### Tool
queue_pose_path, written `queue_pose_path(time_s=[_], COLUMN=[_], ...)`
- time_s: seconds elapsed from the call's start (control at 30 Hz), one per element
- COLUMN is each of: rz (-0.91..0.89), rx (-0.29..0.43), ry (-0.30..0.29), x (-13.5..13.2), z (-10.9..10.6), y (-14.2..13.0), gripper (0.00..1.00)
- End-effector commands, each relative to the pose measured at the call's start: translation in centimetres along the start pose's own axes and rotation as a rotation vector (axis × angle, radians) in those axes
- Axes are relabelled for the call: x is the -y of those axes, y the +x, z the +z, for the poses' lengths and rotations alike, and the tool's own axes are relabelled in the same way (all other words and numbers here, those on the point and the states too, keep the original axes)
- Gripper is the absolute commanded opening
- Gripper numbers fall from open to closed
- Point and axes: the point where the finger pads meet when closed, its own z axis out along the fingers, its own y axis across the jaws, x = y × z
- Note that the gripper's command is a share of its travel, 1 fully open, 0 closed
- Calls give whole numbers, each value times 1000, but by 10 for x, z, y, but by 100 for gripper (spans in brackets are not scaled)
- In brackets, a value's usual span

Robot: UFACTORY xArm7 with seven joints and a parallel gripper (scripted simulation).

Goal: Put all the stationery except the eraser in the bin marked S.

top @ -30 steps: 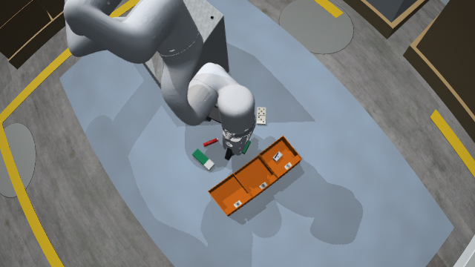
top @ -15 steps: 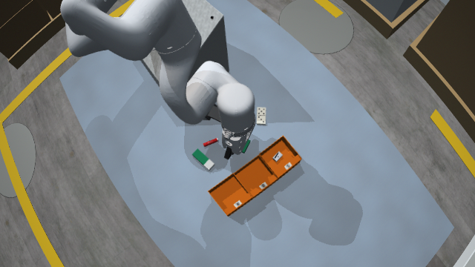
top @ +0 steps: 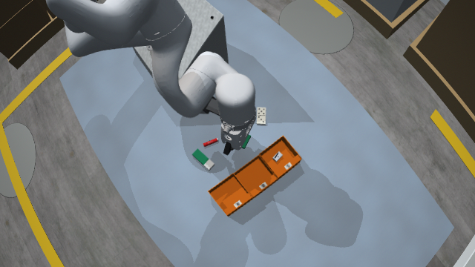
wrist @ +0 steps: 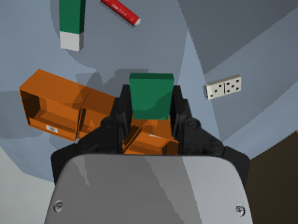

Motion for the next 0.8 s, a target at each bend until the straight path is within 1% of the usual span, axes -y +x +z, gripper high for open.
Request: queue_pose_path(time_s=[0.0, 0.47, 0.53, 0.67, 0.77], rz=[0, 0, 0, 0, 0], rx=[4, 4, 4, 4, 4], ry=[0, 0, 0, 0, 0], x=[0, 0, 0, 0, -2], z=[-11, -11, -17, -17, -18], y=[-1, -1, -1, -1, -19], gripper=[0, 0, 0, 0, 0])
